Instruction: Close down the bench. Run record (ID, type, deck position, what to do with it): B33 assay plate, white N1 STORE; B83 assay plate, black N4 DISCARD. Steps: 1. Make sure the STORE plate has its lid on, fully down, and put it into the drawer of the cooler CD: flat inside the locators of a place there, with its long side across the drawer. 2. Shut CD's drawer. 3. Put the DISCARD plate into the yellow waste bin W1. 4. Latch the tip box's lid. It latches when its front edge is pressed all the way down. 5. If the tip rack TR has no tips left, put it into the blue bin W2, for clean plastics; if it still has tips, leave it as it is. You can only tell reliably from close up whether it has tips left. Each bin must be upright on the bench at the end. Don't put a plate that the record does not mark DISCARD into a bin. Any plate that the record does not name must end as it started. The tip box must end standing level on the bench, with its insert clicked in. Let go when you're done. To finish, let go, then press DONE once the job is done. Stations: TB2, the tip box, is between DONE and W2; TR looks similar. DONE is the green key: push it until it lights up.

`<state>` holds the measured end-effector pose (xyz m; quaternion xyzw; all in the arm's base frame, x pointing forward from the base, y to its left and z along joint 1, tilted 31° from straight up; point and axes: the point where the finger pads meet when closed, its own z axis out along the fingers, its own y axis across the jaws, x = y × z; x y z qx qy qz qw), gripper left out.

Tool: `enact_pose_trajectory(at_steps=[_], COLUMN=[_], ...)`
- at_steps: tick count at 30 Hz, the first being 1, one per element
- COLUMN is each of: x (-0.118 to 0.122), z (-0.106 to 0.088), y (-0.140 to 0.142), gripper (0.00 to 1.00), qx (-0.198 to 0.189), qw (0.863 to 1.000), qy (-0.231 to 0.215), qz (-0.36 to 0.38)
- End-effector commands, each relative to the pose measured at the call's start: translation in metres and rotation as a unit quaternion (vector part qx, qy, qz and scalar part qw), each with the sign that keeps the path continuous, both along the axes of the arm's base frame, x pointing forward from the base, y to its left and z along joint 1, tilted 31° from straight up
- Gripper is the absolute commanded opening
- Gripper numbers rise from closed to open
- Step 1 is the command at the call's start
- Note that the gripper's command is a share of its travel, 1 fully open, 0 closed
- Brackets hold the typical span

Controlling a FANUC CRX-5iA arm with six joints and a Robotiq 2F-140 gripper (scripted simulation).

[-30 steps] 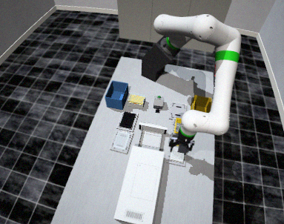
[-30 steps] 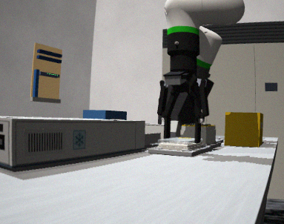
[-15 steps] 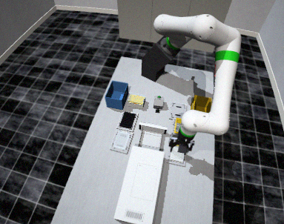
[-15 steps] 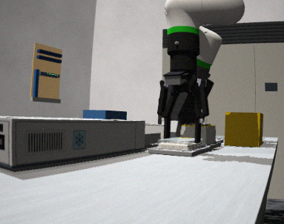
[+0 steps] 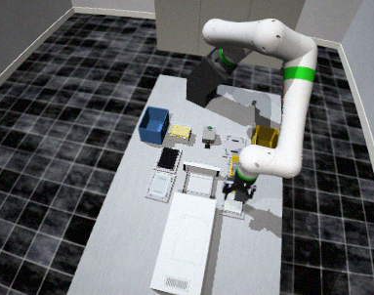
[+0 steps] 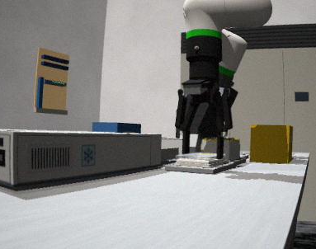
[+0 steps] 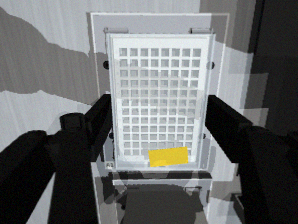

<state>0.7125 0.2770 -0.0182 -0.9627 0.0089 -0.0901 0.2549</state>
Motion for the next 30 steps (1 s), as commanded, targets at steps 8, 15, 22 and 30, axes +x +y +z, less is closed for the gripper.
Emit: enact_pose_trajectory(at_steps=[8,15,22,30], x=[0.0013,0.0017,0.002,0.0022], z=[-0.0002,-0.0022,-0.0036,-0.0045], y=[0.0004,0.0015,0.0023,0.0028], gripper=[0.1,0.1,0.1,0.1], qx=[0.0,0.0,0.0,0.0], qw=[1.0,1.0,1.0,1.0], qy=[-0.001,-0.001,-0.001,-0.001], qz=[0.0,0.0,0.0,0.0])
